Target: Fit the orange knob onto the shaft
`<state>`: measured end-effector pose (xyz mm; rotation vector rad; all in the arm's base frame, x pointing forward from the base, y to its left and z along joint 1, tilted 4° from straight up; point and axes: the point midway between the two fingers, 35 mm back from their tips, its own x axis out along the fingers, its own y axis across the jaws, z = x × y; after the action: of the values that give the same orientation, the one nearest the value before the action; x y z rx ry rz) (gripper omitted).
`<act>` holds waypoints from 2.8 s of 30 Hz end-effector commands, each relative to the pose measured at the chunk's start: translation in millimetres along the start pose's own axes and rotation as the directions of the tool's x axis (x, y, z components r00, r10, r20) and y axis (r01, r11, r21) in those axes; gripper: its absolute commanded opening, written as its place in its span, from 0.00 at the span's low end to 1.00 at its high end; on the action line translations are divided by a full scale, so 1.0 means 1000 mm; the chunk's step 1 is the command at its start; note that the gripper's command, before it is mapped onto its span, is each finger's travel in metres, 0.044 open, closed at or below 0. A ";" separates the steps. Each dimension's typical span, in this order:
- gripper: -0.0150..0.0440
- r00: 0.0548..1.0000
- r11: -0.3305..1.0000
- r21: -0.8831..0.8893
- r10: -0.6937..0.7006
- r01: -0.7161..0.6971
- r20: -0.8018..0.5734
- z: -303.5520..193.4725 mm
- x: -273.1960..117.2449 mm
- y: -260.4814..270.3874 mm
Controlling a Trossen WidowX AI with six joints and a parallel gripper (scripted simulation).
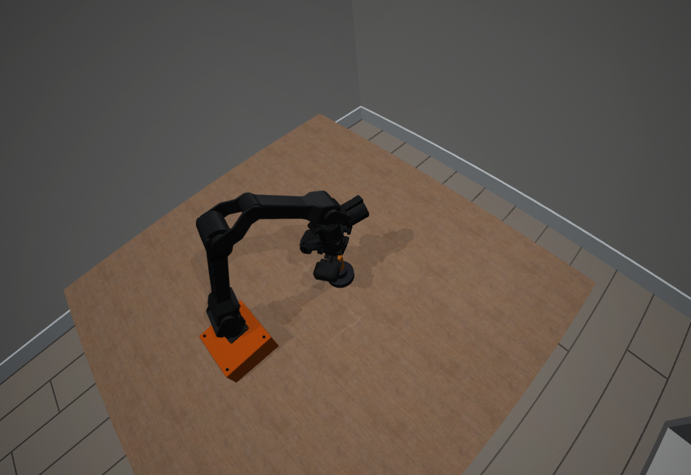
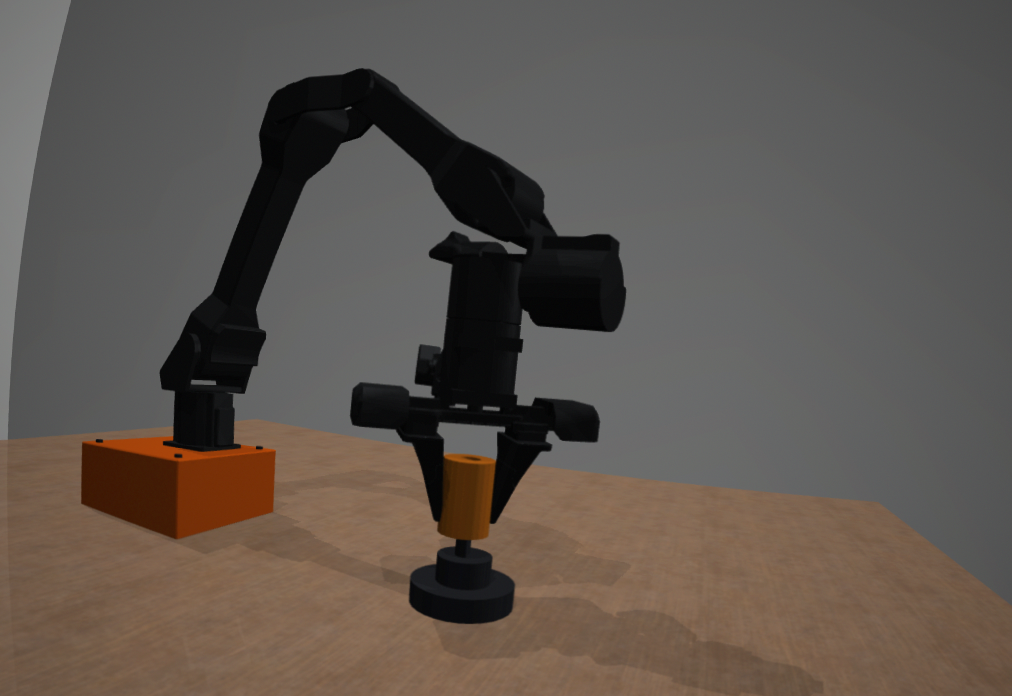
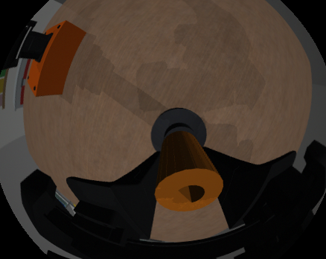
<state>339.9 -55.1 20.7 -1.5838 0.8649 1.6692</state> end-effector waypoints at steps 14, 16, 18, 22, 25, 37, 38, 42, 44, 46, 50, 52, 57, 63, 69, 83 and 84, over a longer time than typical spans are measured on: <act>0.25 1.000 0.981 -0.194 -0.005 0.004 -0.006 -0.004 -0.005 -0.004; 0.25 1.000 0.981 -0.194 -0.005 0.004 -0.006 -0.003 -0.003 -0.004; 0.25 1.000 0.981 -0.194 -0.005 0.004 -0.006 -0.003 -0.002 -0.004; 0.25 1.000 0.981 -0.194 -0.005 0.004 -0.006 -0.003 -0.001 -0.003; 0.25 1.000 0.981 -0.194 -0.005 0.004 -0.006 -0.002 0.000 -0.003; 0.25 1.000 0.981 -0.194 -0.005 0.004 -0.006 0.000 -0.003 0.000; 0.25 1.000 0.981 -0.194 -0.005 0.004 -0.006 0.000 -0.003 0.000; 0.25 1.000 0.969 -0.247 -0.005 0.004 -0.006 0.000 -0.004 -0.001; 0.25 1.000 0.949 -0.315 -0.005 0.003 -0.006 -0.001 -0.005 -0.001; 0.25 1.000 0.923 -0.384 -0.005 0.002 -0.006 -0.001 -0.005 -0.001; 0.25 1.000 0.919 -0.394 -0.005 0.002 -0.006 -0.002 -0.006 -0.002; 0.25 1.000 0.919 -0.394 -0.005 0.002 -0.006 -0.002 -0.006 -0.003; 0.25 1.000 0.919 -0.394 -0.005 0.003 -0.006 -0.004 -0.003 -0.004; 0.25 1.000 0.919 -0.394 -0.005 0.003 -0.006 -0.003 -0.001 -0.004; 0.25 1.000 0.919 -0.394 -0.005 0.002 -0.006 -0.002 0.001 -0.002; 0.25 1.000 0.909 -0.417 -0.005 0.002 -0.006 0.000 -0.004 0.000; 0.25 1.000 0.897 -0.443 -0.005 0.002 -0.006 0.000 -0.004 0.000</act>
<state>339.9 -54.9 20.7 -1.8530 0.5342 1.9406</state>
